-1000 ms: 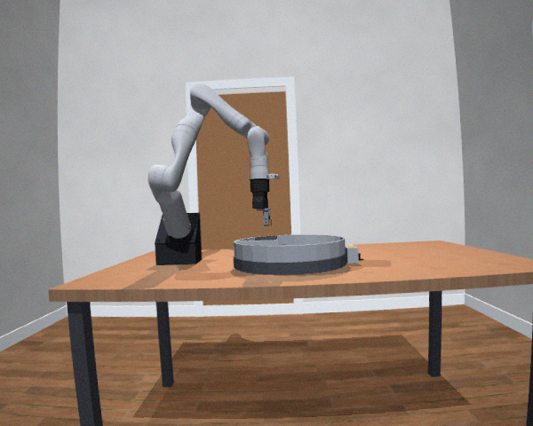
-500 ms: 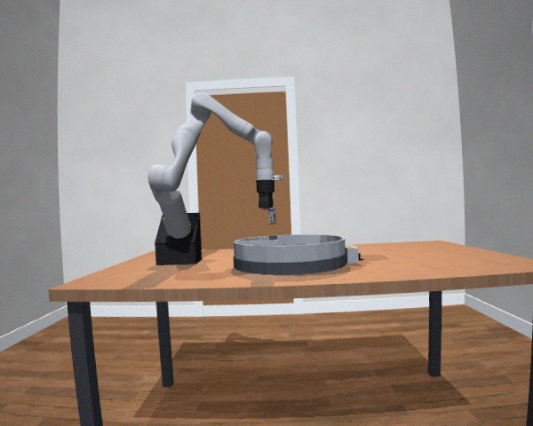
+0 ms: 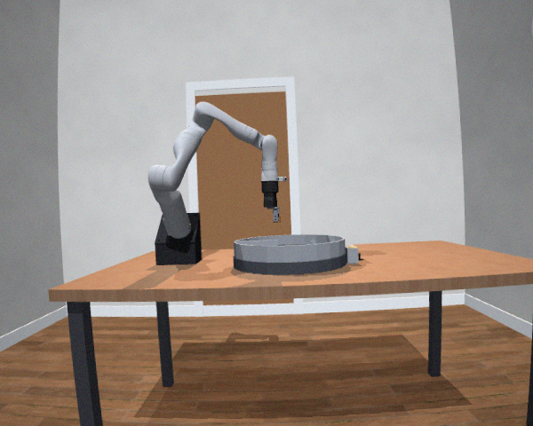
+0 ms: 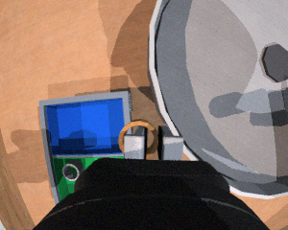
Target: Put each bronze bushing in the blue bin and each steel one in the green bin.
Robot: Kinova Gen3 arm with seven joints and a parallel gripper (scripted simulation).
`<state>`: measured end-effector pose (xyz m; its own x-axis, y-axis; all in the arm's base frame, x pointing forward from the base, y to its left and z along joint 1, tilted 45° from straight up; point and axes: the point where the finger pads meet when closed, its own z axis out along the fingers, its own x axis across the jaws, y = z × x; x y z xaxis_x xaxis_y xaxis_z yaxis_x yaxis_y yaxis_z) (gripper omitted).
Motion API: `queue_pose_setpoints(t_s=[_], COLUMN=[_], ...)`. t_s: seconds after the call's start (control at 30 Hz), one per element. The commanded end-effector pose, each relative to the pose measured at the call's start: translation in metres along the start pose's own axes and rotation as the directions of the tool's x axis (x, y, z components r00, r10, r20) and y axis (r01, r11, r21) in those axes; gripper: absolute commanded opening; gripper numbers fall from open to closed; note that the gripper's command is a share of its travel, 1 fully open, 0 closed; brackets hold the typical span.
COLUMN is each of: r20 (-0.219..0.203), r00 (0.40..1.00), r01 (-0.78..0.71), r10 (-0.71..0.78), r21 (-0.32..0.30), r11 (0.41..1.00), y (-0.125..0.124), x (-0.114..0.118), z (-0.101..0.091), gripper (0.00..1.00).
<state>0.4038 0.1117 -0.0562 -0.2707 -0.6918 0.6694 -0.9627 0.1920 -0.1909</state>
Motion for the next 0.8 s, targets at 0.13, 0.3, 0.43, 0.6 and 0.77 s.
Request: queue_pose_setpoints(t_s=[0.13,0.3,0.43,0.6,0.77], r20=[-0.010,-0.010,-0.010,-0.010,-0.010], r00=[1.000,1.000,1.000,1.000,1.000], r01=[0.021,0.021,0.021,0.021,0.021], r10=[-0.021,-0.021,-0.021,-0.021,-0.021], r21=[0.014,0.014,0.014,0.014,0.014], r11=[1.000,1.000,1.000,1.000,1.000], y=[-0.002,0.000,0.001,0.004,0.004], x=[-0.045,-0.079,-0.090,-0.135,-0.135], z=[0.003,0.004,0.004,0.004,0.004], gripper=[0.00,0.00,0.00,0.00,0.00])
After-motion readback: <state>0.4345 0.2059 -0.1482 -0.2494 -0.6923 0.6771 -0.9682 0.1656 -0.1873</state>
